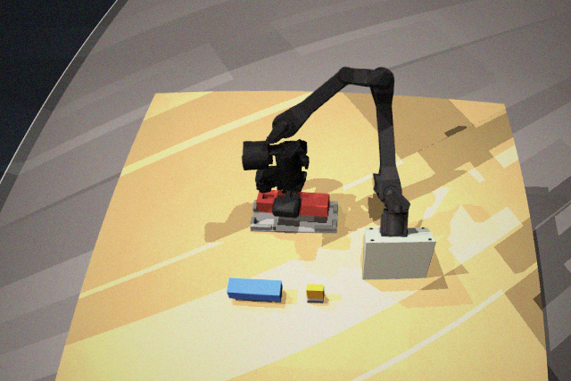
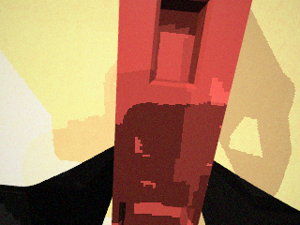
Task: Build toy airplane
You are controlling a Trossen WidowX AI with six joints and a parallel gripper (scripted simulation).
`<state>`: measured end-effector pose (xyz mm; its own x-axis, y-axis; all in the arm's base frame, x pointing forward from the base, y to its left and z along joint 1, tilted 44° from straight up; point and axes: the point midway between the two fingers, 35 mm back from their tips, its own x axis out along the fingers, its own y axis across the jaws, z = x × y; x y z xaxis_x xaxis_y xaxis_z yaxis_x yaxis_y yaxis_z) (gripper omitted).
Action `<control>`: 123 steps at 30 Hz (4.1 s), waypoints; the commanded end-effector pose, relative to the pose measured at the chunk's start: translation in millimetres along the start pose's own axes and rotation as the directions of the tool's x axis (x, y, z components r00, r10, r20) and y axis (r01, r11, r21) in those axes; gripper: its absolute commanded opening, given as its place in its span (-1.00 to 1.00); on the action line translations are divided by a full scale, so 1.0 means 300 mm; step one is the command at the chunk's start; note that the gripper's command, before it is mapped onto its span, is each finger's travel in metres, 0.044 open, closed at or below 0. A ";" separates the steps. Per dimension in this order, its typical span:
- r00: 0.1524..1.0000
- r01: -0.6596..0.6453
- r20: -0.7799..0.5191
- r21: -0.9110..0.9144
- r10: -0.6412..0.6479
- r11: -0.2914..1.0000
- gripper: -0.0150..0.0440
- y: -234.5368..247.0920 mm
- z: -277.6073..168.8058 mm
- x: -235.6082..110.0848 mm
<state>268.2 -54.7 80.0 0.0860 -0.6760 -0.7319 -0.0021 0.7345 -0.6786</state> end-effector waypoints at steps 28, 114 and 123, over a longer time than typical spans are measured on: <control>1.000 0.011 0.007 0.011 -0.011 1.000 0.17 -0.043 -0.014 0.026; 1.000 -0.003 0.009 -0.079 0.004 0.997 1.00 0.100 0.089 -0.210; 1.000 -0.013 0.010 -0.077 0.014 0.997 1.00 0.523 0.215 -0.194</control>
<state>321.6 72.6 51.7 0.0940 -0.6678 -0.7384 -0.0775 0.7345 -0.6741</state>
